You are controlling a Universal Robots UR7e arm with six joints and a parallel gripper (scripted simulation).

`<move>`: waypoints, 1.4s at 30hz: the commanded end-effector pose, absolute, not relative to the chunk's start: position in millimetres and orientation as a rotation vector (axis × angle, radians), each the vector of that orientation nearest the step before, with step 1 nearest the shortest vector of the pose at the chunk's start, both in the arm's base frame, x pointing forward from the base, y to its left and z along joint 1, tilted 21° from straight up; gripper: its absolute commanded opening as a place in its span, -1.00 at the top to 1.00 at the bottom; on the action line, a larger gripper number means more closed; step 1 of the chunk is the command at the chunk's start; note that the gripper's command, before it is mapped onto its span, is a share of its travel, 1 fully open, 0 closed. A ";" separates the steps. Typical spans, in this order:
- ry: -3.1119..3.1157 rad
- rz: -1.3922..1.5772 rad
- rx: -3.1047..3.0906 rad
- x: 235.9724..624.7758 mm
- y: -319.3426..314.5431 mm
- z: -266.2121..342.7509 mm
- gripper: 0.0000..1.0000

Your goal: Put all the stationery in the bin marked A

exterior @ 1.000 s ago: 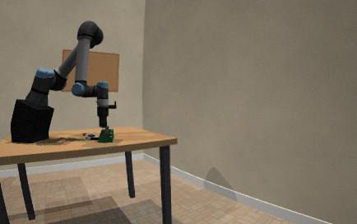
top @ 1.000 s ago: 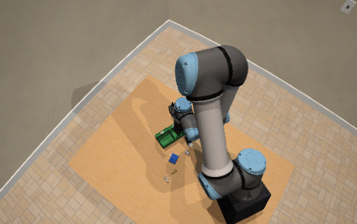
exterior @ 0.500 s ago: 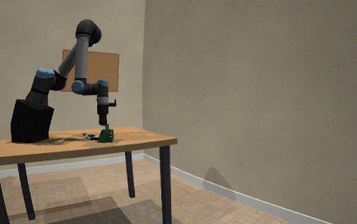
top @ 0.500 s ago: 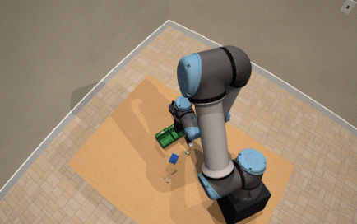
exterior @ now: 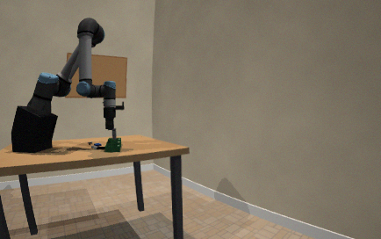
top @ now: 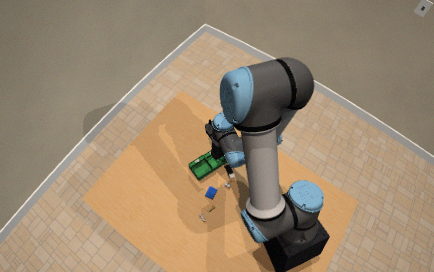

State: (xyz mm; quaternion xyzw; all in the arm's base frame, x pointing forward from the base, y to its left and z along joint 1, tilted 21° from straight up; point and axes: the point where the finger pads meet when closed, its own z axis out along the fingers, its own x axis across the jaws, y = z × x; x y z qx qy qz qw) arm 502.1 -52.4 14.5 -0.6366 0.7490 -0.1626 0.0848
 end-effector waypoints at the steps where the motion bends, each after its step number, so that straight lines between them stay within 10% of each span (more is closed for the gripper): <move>1: 2.233 -0.487 -1.898 496.4 -50.0 32.7 0.39; 42: 2.233 -0.487 -1.898 513.1 31.1 10.7 0.39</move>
